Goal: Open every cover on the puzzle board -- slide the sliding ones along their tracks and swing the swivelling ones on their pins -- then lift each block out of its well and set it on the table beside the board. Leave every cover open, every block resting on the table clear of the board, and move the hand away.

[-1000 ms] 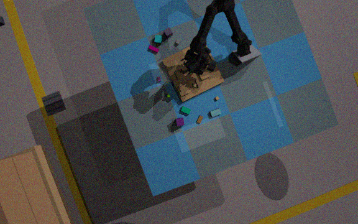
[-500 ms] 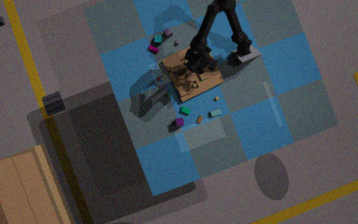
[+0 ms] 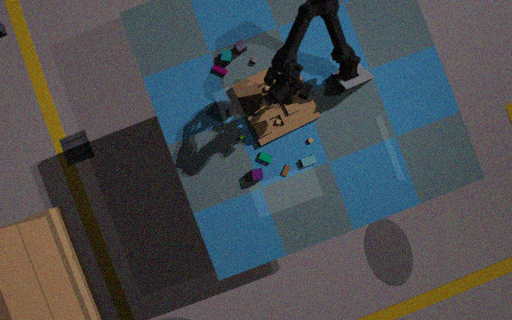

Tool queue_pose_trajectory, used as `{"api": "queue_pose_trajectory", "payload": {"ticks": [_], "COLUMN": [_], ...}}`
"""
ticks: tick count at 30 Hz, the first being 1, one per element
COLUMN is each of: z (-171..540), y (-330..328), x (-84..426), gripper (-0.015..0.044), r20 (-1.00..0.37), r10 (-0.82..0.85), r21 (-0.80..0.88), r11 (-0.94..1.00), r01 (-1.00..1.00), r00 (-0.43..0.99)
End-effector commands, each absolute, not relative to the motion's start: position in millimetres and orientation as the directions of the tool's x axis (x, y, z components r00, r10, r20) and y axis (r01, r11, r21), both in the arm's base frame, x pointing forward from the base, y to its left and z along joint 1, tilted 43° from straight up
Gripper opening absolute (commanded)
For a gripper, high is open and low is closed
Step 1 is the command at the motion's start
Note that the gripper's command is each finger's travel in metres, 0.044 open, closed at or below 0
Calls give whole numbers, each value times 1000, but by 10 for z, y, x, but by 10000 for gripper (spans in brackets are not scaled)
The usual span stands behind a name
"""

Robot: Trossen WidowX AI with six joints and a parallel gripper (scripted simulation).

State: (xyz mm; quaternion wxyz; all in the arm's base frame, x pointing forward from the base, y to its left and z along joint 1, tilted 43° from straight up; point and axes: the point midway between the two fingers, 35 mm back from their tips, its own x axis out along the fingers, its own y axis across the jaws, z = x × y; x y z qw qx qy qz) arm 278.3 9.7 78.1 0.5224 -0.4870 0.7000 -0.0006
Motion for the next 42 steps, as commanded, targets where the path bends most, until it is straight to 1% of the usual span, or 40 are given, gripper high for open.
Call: {"api": "queue_pose_trajectory", "payload": {"ticks": [1,8,25,42], "z": [848,889,497,85], "y": [160,273,814,1317], "x": [2777,2771,2737,2560], "gripper": [80,80,80,80], "r20": [-734,-735,-753,-759], "r10": [-679,-677,-658,-650], "r21": [-508,-507,-492,-484], "r11": [531,532,539,544], "r01": [-678,-679,-684,-686], "r00": [18,18,23,21]}}
